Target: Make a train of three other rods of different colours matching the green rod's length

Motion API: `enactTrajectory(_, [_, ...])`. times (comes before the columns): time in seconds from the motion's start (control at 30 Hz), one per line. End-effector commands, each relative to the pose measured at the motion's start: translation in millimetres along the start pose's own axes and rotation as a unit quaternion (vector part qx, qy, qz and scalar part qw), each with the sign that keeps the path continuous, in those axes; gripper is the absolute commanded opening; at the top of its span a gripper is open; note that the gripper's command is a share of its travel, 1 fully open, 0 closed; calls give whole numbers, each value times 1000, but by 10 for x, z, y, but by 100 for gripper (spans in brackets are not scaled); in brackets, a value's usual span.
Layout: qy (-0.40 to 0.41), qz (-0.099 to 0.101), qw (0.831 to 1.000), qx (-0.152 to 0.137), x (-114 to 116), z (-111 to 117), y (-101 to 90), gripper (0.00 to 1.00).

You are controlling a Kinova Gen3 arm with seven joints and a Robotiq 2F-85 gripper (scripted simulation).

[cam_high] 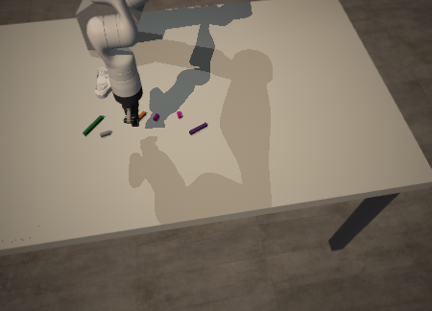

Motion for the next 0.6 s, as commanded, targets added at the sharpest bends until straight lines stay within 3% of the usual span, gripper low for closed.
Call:
enactTrajectory(0.0, [1, -4, 1000, -4, 10, -47, 164, 5])
enactTrajectory(0.3, [1, -3, 1000, -3, 1, -39, 426, 5])
enactTrajectory(0.57, [1, -3, 1000, -3, -2, -36, 475, 5])
Point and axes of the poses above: the point where the finger pads meet when closed, its own y axis out along the fingers, its own x axis across the jaws, z = x × y, the point moved 2 cm from there along -y, back along the fingers, and after that the axes turned 14 degrees about -y, right-handed, at the moved point
